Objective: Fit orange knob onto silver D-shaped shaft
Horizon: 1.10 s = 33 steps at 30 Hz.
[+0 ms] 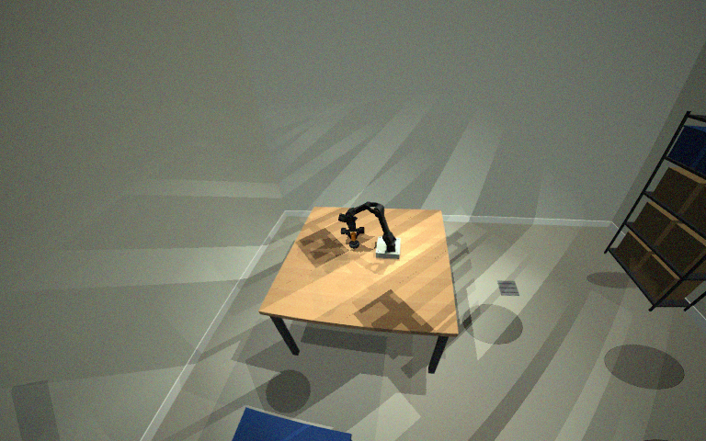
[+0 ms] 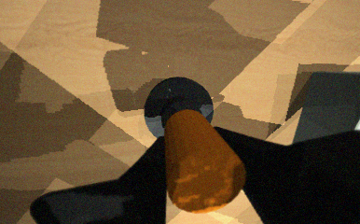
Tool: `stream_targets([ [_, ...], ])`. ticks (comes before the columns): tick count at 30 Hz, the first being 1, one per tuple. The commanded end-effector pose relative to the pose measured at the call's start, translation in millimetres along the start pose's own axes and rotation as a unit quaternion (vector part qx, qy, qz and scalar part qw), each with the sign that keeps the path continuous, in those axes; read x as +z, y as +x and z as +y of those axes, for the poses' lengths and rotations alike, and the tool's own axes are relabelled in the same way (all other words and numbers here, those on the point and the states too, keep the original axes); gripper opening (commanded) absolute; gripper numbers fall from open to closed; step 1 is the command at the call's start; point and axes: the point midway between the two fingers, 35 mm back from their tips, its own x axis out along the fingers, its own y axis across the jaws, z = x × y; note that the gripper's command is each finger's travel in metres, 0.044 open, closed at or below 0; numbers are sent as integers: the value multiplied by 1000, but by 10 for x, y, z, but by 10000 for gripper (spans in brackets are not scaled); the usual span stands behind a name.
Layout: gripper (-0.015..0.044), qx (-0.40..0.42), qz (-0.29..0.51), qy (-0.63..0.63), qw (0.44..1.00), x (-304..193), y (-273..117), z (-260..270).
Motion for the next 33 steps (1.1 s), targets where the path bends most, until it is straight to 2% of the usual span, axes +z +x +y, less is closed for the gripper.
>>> stream_targets([
  [1,0,1,-3,59,998,18,-14,18],
  [28,0,1,-3,64,998,2,-16,-6],
  [33,0,1,-3,126,992,5,-19,0],
])
